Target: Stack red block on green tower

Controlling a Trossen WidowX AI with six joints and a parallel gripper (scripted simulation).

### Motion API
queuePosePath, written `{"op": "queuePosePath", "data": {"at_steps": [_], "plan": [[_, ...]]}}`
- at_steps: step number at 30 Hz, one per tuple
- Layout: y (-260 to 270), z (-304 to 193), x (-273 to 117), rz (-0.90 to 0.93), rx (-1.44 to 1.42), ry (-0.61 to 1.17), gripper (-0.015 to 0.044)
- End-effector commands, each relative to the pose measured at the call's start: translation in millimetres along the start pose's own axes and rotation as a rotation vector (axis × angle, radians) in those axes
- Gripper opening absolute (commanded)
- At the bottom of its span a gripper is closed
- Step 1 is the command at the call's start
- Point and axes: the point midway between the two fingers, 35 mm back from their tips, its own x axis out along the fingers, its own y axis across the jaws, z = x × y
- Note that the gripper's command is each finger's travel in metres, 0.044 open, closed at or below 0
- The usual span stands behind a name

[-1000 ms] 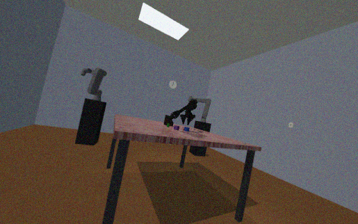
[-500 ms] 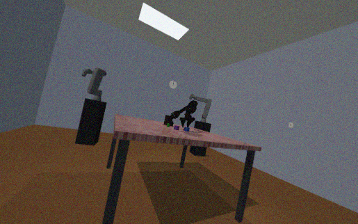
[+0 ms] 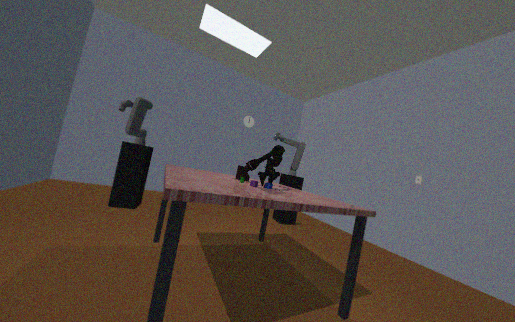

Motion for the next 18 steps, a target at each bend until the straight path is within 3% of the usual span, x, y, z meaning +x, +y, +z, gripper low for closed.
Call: {"op": "queuePosePath", "data": {"at_steps": [1,14,18], "plan": [[0.3,-2.0,3.2,0.006,0.008,0.001,0.044],[0.3,-2.0,2.6,0.006,0.008,0.001,0.044],[0.3,-2.0,2.6,0.006,0.008,0.001,0.0335]]}}
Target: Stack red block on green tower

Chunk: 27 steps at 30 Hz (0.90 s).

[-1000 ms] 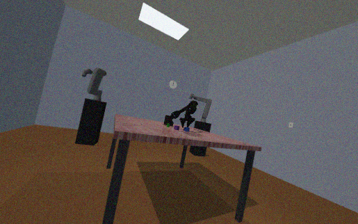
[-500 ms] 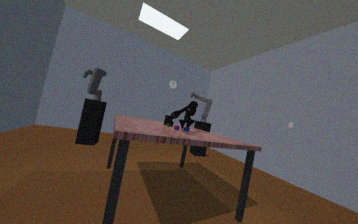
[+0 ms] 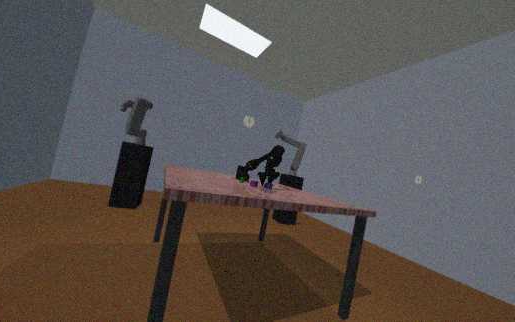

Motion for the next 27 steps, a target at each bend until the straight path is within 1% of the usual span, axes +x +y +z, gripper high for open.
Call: {"op": "queuePosePath", "data": {"at_steps": [1,10,20,27], "plan": [[0.6,-0.2,0.1,0.004,0.003,-0.001,0.0309],[0.6,-0.2,0.1,0.004,0.003,-0.001,0.0072],[0.5,-0.2,-0.8,0.004,0.003,-0.001,0.0],[-0.5,0.1,-30.7,0.003,0.003,0.0,0.0]]}}
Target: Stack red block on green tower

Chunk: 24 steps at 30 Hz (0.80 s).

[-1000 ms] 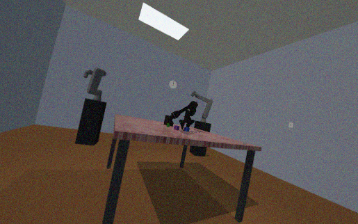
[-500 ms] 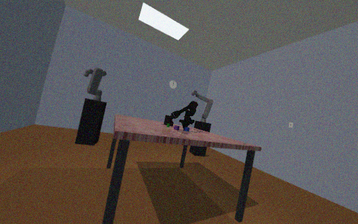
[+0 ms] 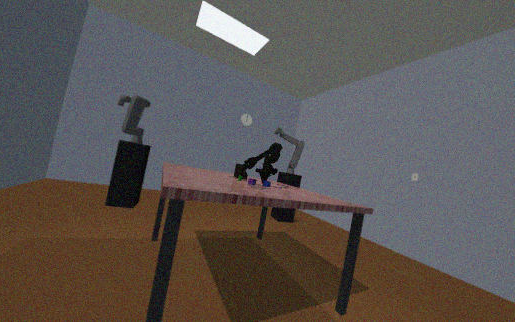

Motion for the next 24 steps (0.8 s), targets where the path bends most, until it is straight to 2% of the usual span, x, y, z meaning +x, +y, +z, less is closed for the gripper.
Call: {"op": "queuePosePath", "data": {"at_steps": [1,18,24], "plan": [[-1.0,3.3,-23.1,-0.01,-0.009,-0.011,0.0],[-0.7,2.2,-102.4,-0.013,-0.009,-0.008,0.0],[-1.2,1.9,-102.5,-0.012,-0.003,-0.014,0.0]]}}
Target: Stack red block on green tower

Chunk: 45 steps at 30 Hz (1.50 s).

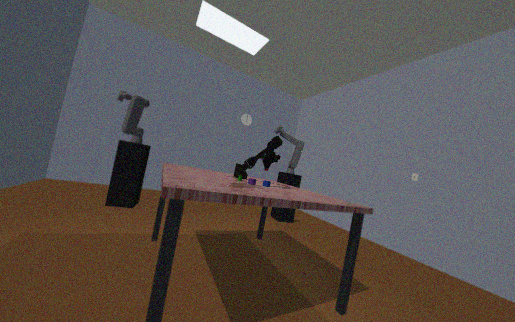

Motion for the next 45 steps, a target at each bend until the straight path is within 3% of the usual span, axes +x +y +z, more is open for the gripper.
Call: {"op": "queuePosePath", "data": {"at_steps": [1,6,28,34,45], "plan": [[0.0,0.1,-0.9,-0.001,-0.003,0.003,0.0],[-10.4,-7.6,-3.7,-0.006,-0.005,0.008,0.0],[-115.4,-145.2,-5.2,-0.01,-0.004,0.013,0.0],[-116.0,-146.3,-2.1,-0.01,-0.004,0.013,0.0],[-114.4,-150.1,42.4,-0.008,-0.004,0.012,0.0]]}}
